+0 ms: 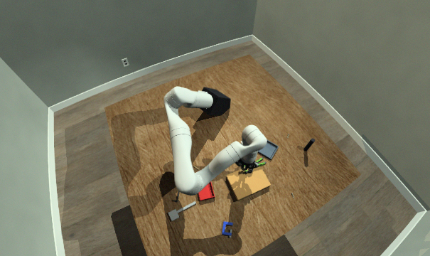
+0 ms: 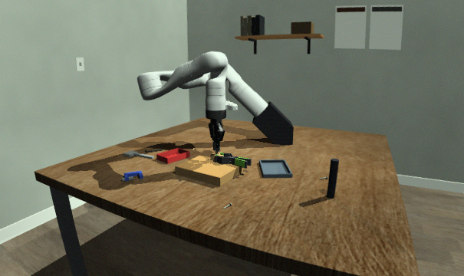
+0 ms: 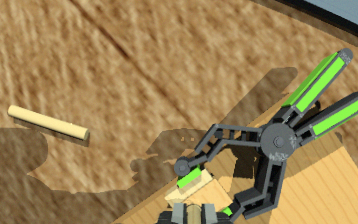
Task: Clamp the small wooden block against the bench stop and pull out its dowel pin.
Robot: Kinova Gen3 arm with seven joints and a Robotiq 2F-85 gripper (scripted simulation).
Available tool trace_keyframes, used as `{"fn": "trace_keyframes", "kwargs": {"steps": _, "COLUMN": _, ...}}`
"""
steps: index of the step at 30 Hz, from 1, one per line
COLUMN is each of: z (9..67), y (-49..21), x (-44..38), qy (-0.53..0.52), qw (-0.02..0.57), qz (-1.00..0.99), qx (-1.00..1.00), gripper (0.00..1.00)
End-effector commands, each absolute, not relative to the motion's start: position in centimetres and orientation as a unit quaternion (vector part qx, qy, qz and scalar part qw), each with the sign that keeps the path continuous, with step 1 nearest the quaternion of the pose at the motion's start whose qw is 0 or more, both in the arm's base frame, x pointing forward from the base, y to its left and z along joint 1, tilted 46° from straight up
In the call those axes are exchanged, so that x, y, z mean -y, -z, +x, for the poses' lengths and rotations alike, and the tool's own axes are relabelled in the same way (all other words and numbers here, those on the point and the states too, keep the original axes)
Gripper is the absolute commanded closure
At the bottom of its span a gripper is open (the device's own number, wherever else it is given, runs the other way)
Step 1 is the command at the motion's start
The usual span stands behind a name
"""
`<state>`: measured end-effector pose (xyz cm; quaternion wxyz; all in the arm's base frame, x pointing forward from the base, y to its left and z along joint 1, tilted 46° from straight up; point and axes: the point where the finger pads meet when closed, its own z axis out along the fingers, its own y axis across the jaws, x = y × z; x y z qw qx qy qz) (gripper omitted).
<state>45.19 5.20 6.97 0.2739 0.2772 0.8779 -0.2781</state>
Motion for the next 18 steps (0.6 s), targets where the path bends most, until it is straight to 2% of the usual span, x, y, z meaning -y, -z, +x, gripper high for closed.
{"fn": "trace_keyframes", "kwargs": {"steps": 1, "z": 45.2, "y": -7.06, "x": -5.31, "qy": 0.281, "qw": 0.27, "qz": 0.264, "qx": -0.882, "gripper": 0.9}}
{"fn": "trace_keyframes", "kwargs": {"steps": 18, "z": 45.19, "y": -7.07, "x": -5.32, "qy": 0.299, "qw": 0.251, "qz": 0.205, "qx": -0.898, "gripper": 0.9}}
